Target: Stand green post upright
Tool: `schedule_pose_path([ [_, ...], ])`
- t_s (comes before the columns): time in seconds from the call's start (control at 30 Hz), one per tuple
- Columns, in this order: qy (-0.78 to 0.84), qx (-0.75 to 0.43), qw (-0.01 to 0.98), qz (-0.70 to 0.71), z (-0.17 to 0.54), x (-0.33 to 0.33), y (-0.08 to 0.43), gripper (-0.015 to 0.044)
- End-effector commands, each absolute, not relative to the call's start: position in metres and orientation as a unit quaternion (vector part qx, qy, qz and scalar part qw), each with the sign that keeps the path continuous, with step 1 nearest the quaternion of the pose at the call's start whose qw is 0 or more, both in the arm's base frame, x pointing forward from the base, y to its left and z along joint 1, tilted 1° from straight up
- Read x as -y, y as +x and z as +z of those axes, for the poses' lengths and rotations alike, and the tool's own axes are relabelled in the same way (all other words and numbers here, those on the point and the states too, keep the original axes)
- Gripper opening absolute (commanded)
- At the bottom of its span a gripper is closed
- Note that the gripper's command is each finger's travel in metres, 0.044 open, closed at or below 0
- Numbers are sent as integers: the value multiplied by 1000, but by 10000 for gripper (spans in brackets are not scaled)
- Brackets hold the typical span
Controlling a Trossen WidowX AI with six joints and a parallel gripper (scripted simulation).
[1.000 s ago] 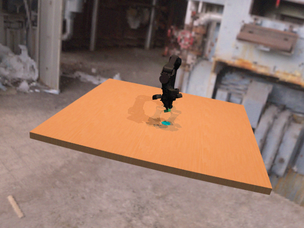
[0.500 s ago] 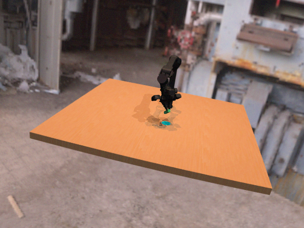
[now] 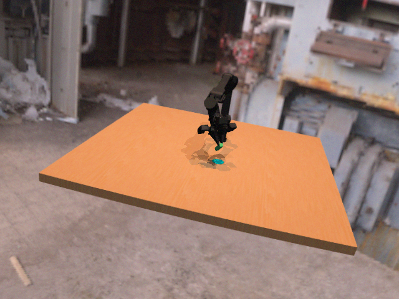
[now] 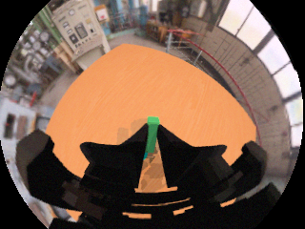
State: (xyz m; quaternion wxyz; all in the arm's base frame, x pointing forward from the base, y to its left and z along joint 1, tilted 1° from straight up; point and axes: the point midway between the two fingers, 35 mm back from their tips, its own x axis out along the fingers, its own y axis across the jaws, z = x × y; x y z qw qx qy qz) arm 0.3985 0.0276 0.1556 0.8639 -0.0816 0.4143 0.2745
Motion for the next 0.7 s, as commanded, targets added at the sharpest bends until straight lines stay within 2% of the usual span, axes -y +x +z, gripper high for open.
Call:
schedule_pose_path([
  [0.0,-72,-404,869,276,154,-27,398,23],
  [0.67,-45,-348,892,283,155,-22,401,23],
])
